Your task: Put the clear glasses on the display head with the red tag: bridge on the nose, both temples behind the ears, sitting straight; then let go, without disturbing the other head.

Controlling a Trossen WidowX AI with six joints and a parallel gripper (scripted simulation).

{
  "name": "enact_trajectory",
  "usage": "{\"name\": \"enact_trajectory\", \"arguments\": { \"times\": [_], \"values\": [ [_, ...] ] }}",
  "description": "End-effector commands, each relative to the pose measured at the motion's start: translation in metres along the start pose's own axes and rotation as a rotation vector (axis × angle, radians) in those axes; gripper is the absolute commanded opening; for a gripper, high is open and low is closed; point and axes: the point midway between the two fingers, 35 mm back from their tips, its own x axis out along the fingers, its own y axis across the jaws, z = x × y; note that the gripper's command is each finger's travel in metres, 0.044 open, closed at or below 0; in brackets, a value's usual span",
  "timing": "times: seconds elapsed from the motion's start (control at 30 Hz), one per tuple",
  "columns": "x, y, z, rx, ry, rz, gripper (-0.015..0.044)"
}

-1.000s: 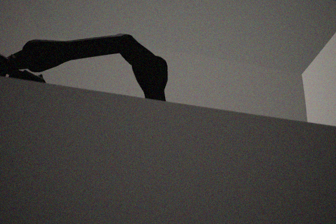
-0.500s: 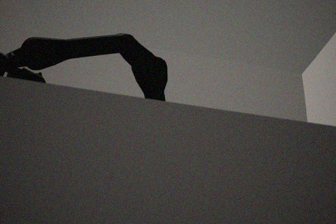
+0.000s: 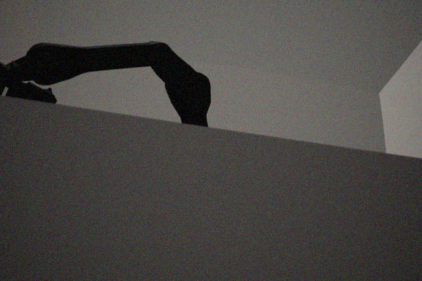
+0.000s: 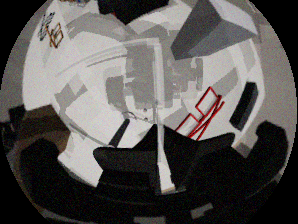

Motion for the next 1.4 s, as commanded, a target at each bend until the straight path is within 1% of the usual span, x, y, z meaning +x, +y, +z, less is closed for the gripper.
{"name": "enact_trajectory", "arguments": {
  "times": [0.0,0.93,1.37],
  "values": [
    [-0.002,-0.004,0.004,0.002,-0.008,-0.008,0.0000],
    [-0.002,-0.011,0.029,0.002,-0.009,-0.008,0.0000],
    [-0.002,-0.011,0.027,0.002,-0.009,-0.008,0.0000]
  ]
}}
